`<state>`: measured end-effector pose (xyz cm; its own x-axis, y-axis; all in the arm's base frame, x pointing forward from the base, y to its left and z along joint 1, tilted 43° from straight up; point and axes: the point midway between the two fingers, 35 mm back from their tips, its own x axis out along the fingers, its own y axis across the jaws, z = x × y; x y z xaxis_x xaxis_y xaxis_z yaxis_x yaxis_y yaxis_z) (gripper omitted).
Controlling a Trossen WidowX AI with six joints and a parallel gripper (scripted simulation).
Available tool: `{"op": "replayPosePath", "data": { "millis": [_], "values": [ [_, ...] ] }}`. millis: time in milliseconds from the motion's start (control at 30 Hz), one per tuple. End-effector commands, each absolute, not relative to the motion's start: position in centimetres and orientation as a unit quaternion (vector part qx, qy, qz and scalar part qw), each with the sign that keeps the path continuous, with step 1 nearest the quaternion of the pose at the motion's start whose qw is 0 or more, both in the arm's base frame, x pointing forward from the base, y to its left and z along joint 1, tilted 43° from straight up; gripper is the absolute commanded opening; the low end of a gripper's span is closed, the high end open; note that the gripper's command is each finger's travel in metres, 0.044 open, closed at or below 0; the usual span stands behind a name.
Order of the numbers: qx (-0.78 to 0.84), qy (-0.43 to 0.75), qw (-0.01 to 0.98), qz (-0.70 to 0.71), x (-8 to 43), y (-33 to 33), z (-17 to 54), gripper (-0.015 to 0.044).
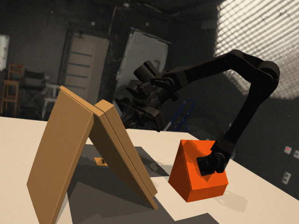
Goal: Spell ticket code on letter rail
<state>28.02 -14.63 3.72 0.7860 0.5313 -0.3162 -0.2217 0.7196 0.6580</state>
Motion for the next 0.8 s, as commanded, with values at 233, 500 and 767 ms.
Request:
{"op": "replayPosePath", "data": {
  "millis": [233,500,767],
  "values": [
    [0.263,0.408,0.841,0.241,31.1,-16.9,2.4,0.0000],
    [0.213,0.527,0.765,0.302,31.7,-17.2,2.9,0.0000],
    [0.211,0.530,0.763,0.303,31.8,-17.1,2.9,0.0000]
  ]
}}
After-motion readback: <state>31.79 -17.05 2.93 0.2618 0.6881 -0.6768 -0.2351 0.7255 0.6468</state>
